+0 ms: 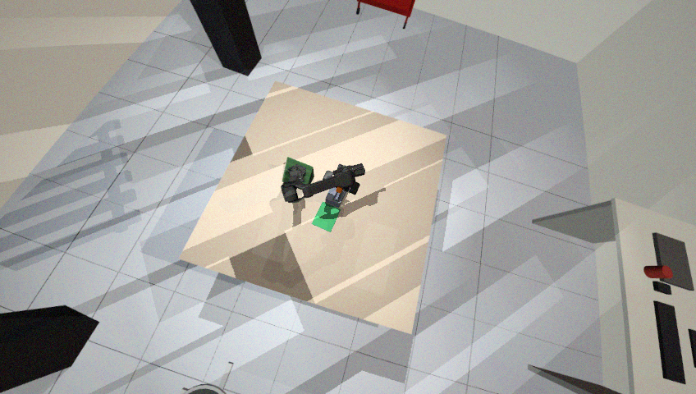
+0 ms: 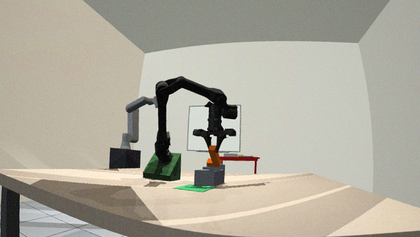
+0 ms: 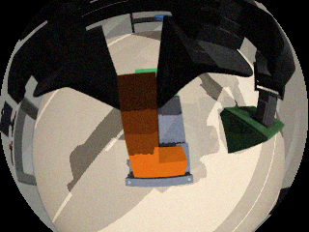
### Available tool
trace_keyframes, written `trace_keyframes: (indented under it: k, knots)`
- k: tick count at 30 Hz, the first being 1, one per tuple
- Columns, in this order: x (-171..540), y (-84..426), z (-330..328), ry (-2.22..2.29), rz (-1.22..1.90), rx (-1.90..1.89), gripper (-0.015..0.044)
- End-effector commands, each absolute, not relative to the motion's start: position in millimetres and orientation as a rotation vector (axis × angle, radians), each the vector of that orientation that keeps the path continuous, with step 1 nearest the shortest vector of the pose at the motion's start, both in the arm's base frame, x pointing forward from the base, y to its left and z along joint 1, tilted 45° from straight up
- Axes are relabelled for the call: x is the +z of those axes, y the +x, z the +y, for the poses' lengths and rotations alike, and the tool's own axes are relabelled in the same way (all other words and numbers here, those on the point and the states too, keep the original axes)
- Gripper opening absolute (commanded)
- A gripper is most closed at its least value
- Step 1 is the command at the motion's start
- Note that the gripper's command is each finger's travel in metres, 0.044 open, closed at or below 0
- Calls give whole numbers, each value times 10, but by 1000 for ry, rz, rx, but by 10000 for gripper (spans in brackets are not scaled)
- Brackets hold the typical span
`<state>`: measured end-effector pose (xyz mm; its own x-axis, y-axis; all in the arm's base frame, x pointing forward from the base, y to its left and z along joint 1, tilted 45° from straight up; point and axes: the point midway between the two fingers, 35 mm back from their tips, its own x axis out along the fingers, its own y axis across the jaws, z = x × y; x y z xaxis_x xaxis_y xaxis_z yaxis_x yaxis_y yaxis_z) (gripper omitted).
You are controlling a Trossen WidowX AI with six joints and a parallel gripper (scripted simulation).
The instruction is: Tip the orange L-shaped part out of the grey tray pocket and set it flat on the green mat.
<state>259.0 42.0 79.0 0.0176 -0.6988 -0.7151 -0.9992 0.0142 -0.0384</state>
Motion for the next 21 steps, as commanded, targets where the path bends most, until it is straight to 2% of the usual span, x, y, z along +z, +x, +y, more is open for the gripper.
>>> trace_keyframes:
  k: [1,11,21]
  knots:
    - [830,2588,473,-1732,1735,693,0]
    - [868,2584,473,-1732,1735,693,0]
    - [1144,2534,149,-1733,1737,692,0]
